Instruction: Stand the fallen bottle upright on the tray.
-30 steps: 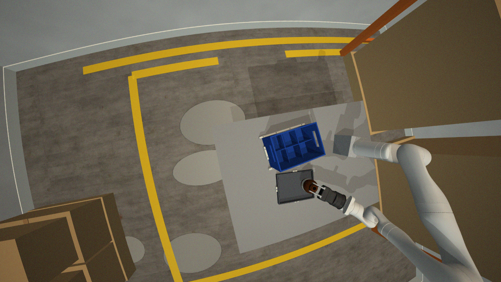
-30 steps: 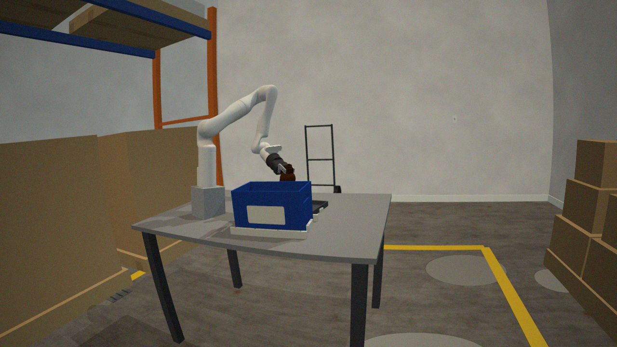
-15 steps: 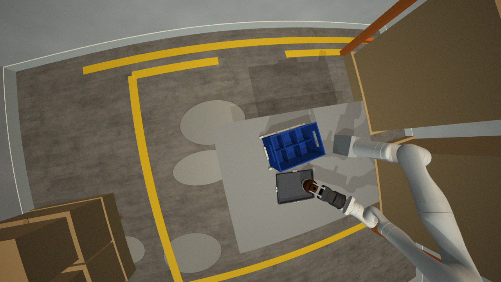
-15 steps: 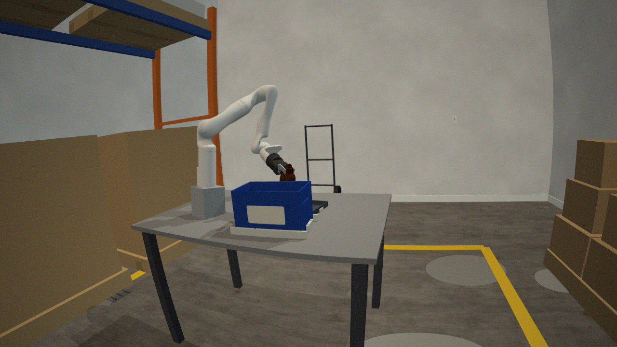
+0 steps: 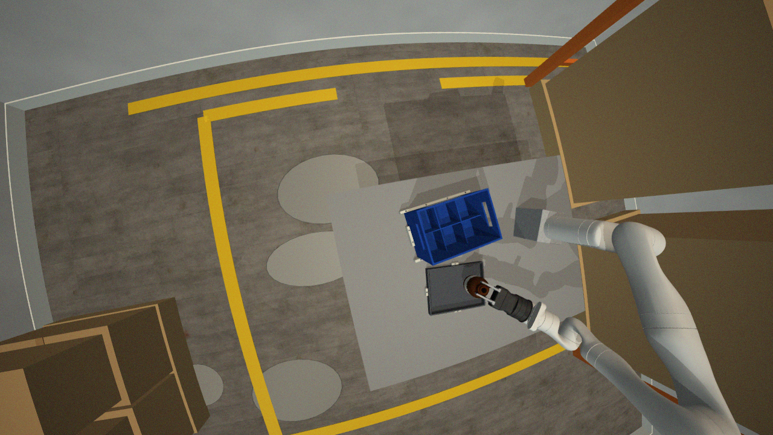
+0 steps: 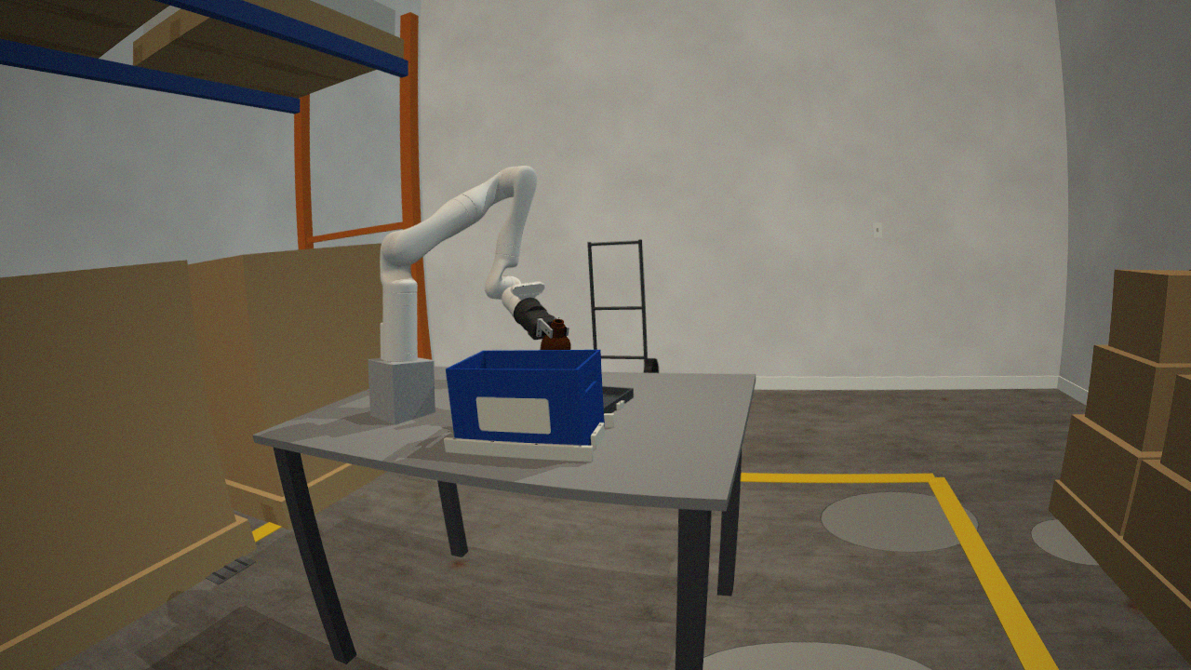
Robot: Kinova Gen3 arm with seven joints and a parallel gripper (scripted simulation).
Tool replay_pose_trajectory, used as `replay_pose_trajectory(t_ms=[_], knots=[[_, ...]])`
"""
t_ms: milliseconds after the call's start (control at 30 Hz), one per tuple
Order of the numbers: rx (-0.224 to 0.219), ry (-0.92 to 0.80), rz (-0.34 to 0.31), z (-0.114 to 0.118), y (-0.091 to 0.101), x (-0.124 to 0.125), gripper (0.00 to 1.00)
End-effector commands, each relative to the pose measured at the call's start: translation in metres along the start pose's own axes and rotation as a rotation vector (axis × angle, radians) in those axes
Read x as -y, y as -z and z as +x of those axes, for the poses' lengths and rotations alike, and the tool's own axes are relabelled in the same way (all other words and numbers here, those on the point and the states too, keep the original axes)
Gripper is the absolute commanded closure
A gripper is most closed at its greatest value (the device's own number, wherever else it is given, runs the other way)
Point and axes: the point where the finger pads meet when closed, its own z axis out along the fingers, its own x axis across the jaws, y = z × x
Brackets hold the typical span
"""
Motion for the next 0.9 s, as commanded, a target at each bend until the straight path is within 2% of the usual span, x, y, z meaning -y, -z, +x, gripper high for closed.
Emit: replay_pose_trajectory(t_ms=[0,867], knots=[[-0.001,0.001,0.002,0.000,0.000,0.000,1.00],[-0.001,0.001,0.002,0.000,-0.009,-0.024,1.00]])
